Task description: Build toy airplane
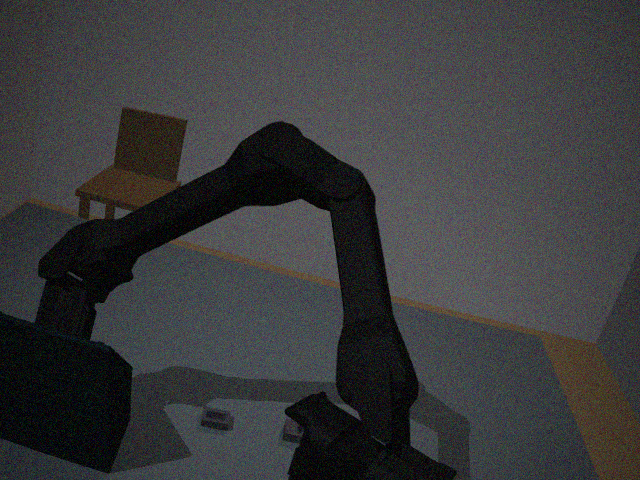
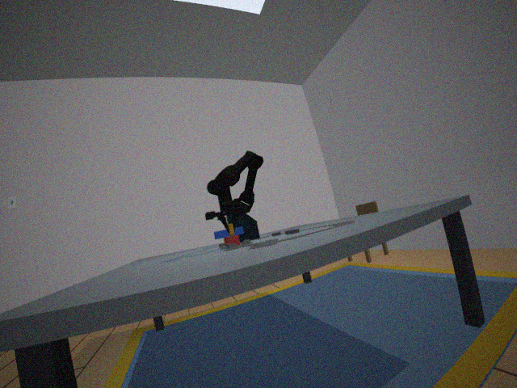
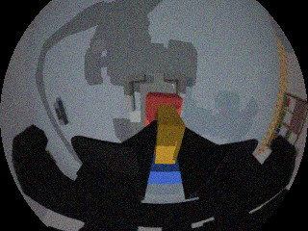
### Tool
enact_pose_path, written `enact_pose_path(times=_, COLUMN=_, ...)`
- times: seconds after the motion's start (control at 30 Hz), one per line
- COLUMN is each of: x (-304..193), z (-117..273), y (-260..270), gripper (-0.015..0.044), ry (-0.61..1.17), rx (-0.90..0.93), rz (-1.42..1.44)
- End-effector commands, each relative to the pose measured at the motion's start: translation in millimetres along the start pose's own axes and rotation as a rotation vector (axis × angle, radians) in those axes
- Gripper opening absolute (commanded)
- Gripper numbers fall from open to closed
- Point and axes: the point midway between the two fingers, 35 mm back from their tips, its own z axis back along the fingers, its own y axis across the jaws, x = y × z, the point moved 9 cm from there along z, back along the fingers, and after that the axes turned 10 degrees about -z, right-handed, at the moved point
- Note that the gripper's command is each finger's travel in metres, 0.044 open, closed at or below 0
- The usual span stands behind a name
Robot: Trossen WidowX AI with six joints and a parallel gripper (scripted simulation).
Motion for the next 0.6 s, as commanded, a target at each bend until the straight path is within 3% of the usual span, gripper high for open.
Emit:
enact_pose_path(times=0.0, x=0.0, z=0.0, y=0.0, gripper=0.0058, ry=0.0, rx=0.0, rz=0.0)
enact_pose_path(times=0.3, x=0.0, z=0.0, y=0.0, gripper=0.0, ry=0.0, rx=0.0, rz=0.0)
enact_pose_path(times=0.43, x=0.0, z=0.0, y=0.0, gripper=0.0, ry=0.0, rx=0.0, rz=0.0)
enact_pose_path(times=0.57, x=0.0, z=0.0, y=0.0, gripper=0.0105, ry=0.0, rx=0.0, rz=0.0)
